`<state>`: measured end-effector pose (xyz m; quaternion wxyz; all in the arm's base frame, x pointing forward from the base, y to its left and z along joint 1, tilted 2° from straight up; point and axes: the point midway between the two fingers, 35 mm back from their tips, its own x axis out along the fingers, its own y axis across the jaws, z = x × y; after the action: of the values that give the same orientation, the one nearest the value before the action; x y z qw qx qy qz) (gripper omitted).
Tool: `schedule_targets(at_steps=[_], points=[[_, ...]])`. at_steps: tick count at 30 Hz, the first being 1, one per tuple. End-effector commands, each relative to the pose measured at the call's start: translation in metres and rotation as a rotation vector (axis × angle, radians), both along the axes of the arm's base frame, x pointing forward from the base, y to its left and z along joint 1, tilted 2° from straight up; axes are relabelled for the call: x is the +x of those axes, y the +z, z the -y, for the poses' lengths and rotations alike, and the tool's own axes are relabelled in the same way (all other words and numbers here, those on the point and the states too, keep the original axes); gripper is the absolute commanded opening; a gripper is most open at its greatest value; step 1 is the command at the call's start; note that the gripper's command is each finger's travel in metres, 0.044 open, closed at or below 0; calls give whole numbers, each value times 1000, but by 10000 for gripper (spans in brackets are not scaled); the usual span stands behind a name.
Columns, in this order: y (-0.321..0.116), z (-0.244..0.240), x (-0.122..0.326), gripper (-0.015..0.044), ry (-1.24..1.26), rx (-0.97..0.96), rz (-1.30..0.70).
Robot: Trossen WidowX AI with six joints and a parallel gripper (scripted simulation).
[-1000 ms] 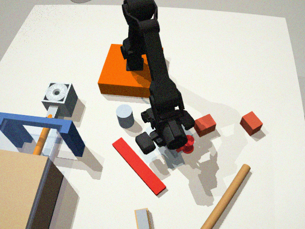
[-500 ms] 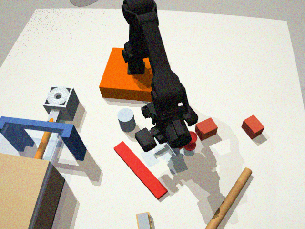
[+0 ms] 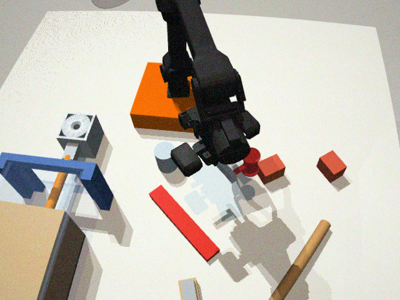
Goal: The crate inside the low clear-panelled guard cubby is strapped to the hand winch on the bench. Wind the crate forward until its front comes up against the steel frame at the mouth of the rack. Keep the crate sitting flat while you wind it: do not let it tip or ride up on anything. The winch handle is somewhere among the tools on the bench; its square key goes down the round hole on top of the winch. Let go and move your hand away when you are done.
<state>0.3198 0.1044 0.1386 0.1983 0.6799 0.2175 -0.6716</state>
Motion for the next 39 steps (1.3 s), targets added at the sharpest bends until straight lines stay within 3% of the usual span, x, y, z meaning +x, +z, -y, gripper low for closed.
schedule_targets(at_steps=[1,39], points=[[3,12,4,0,70,0,18],[16,139,11,0,983,-74,90]])
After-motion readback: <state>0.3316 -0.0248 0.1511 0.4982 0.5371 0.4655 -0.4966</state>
